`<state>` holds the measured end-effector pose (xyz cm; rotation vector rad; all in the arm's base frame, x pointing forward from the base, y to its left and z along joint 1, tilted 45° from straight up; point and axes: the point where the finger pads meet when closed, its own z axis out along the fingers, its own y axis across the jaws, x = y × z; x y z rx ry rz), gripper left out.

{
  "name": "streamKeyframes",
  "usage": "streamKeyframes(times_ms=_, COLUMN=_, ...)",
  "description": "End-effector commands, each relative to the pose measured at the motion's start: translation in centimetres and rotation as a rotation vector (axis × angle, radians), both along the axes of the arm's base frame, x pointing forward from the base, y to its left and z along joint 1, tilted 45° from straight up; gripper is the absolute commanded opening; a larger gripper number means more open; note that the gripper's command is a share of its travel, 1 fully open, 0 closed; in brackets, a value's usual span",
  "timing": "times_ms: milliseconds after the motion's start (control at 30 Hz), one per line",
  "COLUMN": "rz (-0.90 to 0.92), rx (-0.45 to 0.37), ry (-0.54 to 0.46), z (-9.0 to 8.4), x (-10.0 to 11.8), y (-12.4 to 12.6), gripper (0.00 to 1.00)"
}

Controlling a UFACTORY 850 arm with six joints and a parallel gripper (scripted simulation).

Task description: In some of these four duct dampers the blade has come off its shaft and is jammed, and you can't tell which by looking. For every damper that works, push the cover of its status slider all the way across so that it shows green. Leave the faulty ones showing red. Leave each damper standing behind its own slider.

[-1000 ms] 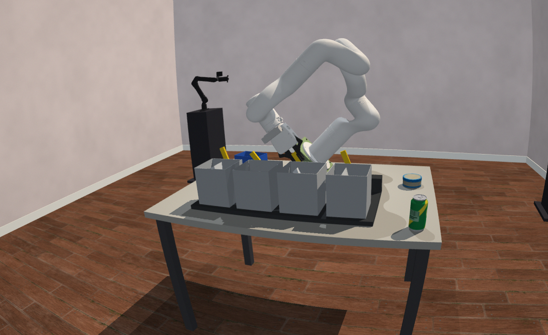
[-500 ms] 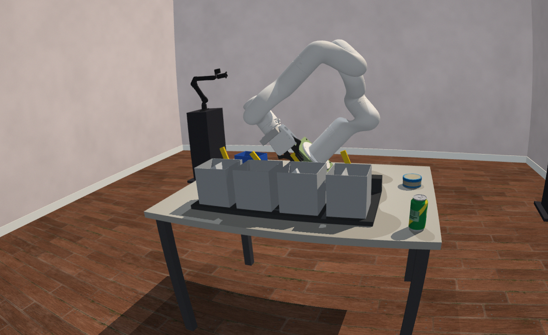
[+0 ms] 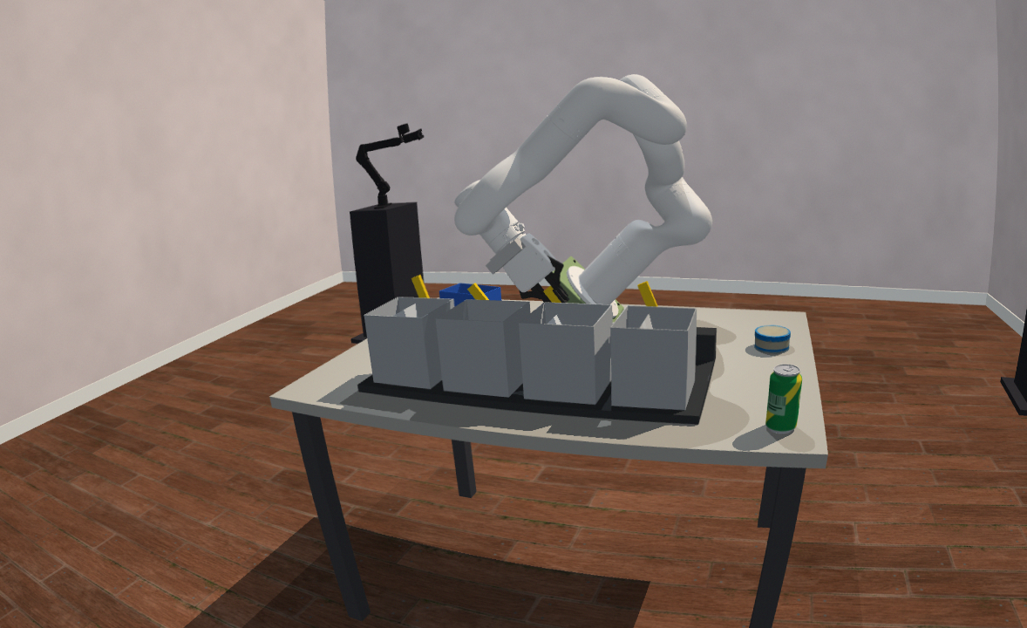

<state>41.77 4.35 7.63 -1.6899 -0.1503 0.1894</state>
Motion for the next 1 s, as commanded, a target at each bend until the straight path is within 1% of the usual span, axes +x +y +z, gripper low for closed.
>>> streamKeyframes(times_ms=0, rz=-0.001, rx=0.000, ry=-0.002, z=0.03, x=0.07, y=-0.06, gripper=0.19)
streamKeyframes(times_ms=333, rz=-0.001, rx=0.000, ry=-0.002, z=0.03, x=0.07, y=-0.06, gripper=0.19)
streamKeyframes(times_ms=367, rz=-0.001, rx=0.000, ry=-0.002, z=0.03, x=0.07, y=-0.06, gripper=0.23)
streamKeyframes(times_ms=433, rz=-0.001, rx=0.000, ry=-0.002, z=0.03, x=0.07, y=-0.06, gripper=0.23)
streamKeyframes(times_ms=467, rz=-0.001, rx=0.000, ry=-0.002, z=0.03, x=0.07, y=-0.06, gripper=0.27)
streamKeyframes(times_ms=533, rz=-0.001, rx=0.000, ry=-0.002, z=0.03, x=0.07, y=-0.06, gripper=0.27)
streamKeyframes(times_ms=567, rz=-0.001, rx=0.000, ry=-0.002, z=0.03, x=0.07, y=-0.06, gripper=0.31)
streamKeyframes(times_ms=700, rz=-0.001, rx=0.000, ry=-0.002, z=0.03, x=0.07, y=-0.06, gripper=0.31)
streamKeyframes(times_ms=733, rz=-0.001, rx=0.000, ry=-0.002, z=0.03, x=0.07, y=-0.06, gripper=0.35)
streamKeyframes(times_ms=800, rz=-0.001, rx=0.000, ry=-0.002, z=0.03, x=0.07, y=-0.06, gripper=0.35)
streamKeyframes(times_ms=833, rz=-0.001, rx=0.000, ry=-0.002, z=0.03, x=0.07, y=-0.06, gripper=0.39)
streamKeyframes(times_ms=967, rz=-0.001, rx=0.000, ry=-0.002, z=0.03, x=0.07, y=-0.06, gripper=0.39)
